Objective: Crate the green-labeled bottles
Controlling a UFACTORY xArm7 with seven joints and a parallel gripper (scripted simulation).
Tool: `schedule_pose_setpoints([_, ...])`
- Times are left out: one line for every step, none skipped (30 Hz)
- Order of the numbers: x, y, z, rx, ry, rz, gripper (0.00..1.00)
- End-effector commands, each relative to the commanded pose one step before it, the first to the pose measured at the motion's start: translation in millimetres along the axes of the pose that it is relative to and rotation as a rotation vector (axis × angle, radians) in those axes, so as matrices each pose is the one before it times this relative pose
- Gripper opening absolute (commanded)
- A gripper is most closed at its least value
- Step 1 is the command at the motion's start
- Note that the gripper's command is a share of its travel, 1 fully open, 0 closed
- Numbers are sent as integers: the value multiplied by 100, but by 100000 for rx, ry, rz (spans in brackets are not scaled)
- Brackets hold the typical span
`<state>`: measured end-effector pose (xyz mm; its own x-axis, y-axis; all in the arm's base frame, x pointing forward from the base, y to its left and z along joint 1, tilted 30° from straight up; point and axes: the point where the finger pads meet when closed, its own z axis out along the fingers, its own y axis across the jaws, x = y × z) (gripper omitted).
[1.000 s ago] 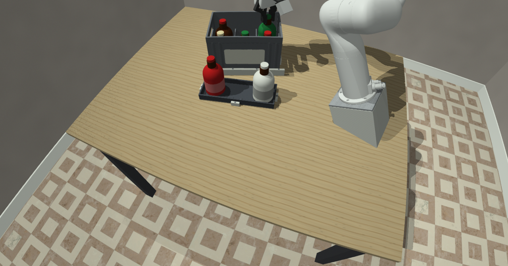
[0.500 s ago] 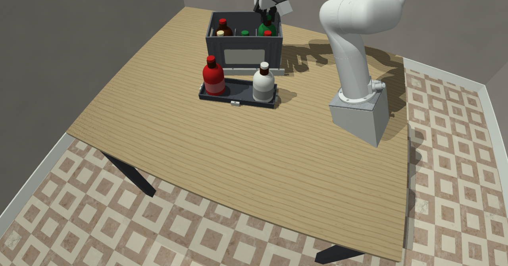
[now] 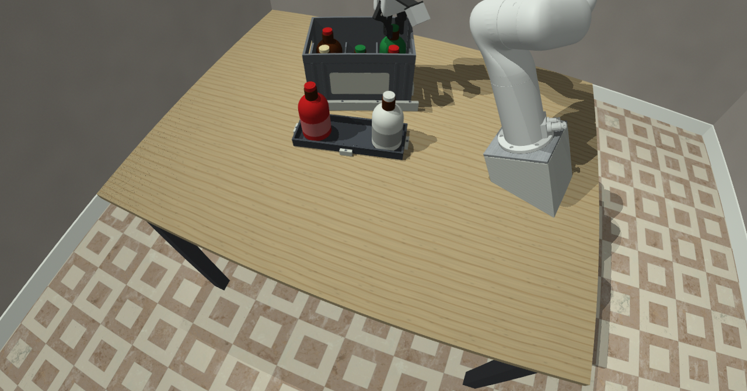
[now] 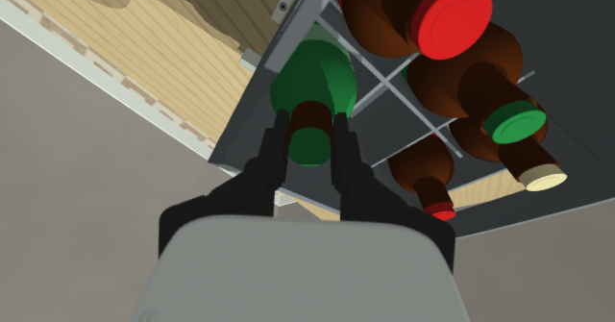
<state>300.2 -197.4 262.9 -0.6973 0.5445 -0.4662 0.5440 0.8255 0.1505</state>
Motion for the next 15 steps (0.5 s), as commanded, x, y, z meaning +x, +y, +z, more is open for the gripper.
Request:
schedule_pose_setpoints([-74,-25,-8,30,-350,74,0])
schedule_pose_setpoints([0,0,48,0,0,0,0])
schedule_pose_setpoints([0,0,47,0,0,0,0])
schedule_pose_setpoints([0,0,46,0,0,0,0])
schedule_pose_setpoints([0,0,45,0,0,0,0])
schedule_pose_setpoints([0,0,44,0,0,-1,0])
schedule_pose_setpoints([0,0,43,0,0,-1,0])
schedule_pose_setpoints([-1,0,41,0,0,1,0])
schedule_pose_setpoints([0,0,39,0,0,0,0])
schedule_pose_setpoints([0,0,38,0,0,0,0])
schedule_pose_setpoints([0,0,36,0,0,0,0])
schedule_pose_setpoints([0,0,34,0,0,0,0])
schedule_pose_setpoints([0,0,32,0,0,0,0])
schedule_pose_setpoints([0,0,30,0,0,0,0])
schedule_pose_setpoints([0,0,28,0,0,0,0])
